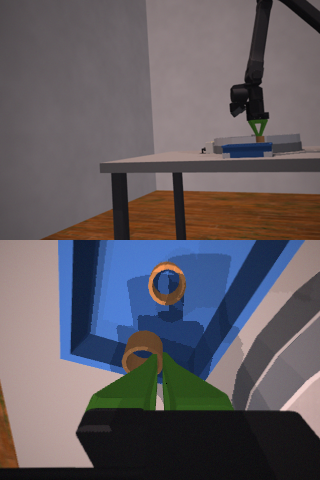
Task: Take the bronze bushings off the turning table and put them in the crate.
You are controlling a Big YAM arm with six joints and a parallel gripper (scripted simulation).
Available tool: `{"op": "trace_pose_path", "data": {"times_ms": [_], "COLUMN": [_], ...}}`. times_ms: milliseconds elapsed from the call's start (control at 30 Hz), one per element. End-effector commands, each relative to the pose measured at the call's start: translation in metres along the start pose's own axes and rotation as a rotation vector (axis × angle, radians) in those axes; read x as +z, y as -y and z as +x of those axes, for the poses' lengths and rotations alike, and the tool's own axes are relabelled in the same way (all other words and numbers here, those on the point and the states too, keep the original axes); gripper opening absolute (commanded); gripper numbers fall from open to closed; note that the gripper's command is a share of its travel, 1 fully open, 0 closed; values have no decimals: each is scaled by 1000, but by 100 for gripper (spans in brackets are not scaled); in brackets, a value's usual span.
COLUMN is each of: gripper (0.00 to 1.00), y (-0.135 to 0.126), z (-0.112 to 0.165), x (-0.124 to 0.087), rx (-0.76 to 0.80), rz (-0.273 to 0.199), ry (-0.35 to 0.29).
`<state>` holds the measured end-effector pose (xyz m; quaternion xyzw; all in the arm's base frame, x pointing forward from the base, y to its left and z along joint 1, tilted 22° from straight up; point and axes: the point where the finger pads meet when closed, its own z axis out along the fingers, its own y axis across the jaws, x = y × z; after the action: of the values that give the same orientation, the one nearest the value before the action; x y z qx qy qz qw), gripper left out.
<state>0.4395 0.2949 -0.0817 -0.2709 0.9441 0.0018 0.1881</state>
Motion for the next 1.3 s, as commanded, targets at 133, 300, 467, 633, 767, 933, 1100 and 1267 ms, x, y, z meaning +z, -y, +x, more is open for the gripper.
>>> {"op": "trace_pose_path", "data": {"times_ms": [133,300,467,633,767,933,1100,1267], "gripper": [0,0,0,0,0,0,0,0], "y": [3,3,3,3,3,3,3,5], "z": [-17,-17,-17,-17,-17,-17,-14,-13], "x": [-9,-9,-9,-9,-9,-6,2,7], "rx": [-4,-4,-4,-4,-4,-4,-3,1], "rz": [-2,-2,-2,-2,-2,-2,-1,0], "ry": [36,36,36,36,36,34,28,25]}}
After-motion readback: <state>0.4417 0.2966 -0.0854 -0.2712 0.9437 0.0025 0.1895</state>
